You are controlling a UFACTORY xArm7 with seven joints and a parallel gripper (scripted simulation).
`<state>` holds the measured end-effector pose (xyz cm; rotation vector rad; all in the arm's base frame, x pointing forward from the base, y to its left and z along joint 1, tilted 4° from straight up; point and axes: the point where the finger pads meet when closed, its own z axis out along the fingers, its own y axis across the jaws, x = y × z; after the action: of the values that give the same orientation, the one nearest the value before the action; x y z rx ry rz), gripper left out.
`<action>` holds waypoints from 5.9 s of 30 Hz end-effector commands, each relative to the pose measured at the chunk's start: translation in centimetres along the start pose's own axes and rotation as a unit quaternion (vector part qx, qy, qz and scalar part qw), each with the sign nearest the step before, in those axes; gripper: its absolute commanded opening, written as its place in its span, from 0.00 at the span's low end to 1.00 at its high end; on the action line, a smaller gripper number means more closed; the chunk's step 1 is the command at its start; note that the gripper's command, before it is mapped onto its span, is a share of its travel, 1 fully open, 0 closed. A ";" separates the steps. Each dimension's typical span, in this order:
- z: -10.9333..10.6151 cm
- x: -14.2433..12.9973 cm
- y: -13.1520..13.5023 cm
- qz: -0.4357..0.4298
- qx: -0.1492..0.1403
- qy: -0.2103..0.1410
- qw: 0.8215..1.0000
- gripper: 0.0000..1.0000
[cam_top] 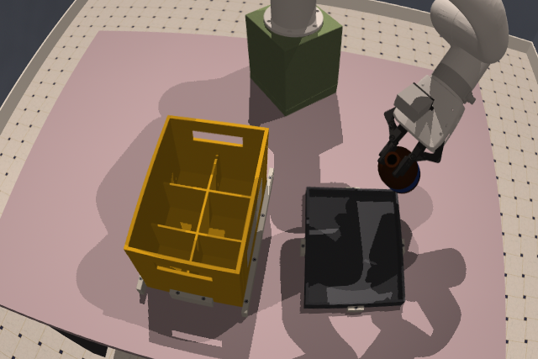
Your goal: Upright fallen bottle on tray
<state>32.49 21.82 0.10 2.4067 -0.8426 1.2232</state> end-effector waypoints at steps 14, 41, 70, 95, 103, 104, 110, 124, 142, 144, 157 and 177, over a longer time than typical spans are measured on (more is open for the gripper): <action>-0.1 0.0 -0.1 0.001 0.000 0.015 1.000 0.00; -0.2 0.0 -0.1 0.001 0.001 0.083 0.997 0.00; -0.1 0.0 -0.1 0.001 0.001 0.087 0.996 0.00; 1.0 1.0 -0.1 0.001 0.001 0.087 0.996 0.00; 1.7 1.6 -0.1 0.001 0.001 0.087 0.996 0.00; 1.8 1.6 -0.1 0.001 0.001 0.087 0.996 0.00; 2.2 2.0 -0.1 0.001 0.001 0.087 0.996 0.00; 3.2 2.8 -0.1 0.001 0.001 0.087 0.996 0.00; 3.8 3.3 -0.1 0.001 0.001 0.087 0.996 0.00; 3.8 3.3 -0.1 0.001 0.001 0.087 0.996 0.00; 3.8 3.3 -0.1 0.001 0.001 0.087 0.996 0.00; 3.9 3.2 -0.1 0.001 0.001 0.087 0.996 0.00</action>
<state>36.43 18.66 0.36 2.2602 -0.7898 1.4089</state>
